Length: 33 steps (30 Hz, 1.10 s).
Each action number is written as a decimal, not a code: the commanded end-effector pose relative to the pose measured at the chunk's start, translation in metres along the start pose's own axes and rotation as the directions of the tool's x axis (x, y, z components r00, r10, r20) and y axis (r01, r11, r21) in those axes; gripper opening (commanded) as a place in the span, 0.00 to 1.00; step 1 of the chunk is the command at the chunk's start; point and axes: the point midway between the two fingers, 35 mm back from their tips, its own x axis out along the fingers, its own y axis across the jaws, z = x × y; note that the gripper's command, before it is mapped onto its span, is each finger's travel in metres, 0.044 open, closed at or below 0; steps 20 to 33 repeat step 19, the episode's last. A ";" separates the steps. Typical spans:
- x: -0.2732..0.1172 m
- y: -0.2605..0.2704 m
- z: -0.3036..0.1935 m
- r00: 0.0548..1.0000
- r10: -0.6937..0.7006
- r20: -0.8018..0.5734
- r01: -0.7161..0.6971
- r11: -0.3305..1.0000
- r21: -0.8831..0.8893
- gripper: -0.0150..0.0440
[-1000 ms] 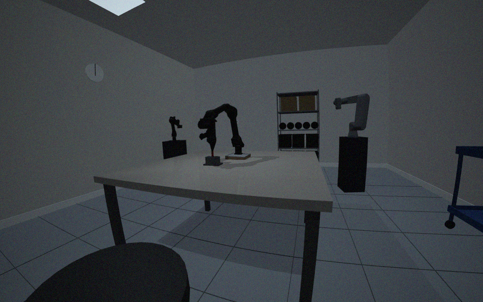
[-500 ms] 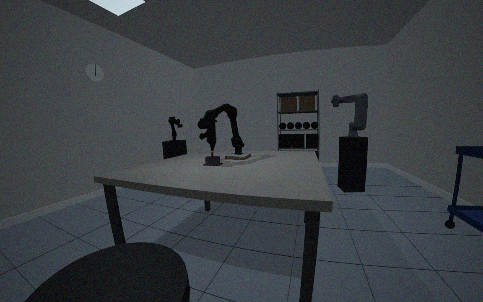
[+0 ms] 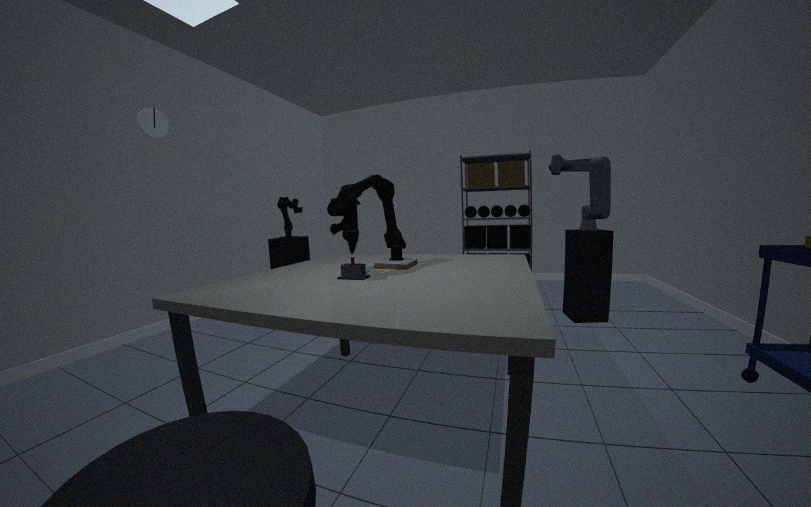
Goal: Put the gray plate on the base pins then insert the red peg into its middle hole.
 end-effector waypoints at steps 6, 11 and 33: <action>-0.006 0.000 0.001 1.000 0.000 -0.005 0.000 1.000 -0.003 0.51; -0.010 0.000 0.001 1.000 0.000 -0.005 0.000 1.000 -0.003 0.51; -0.016 0.000 0.003 1.000 0.000 -0.005 0.000 1.000 -0.003 0.51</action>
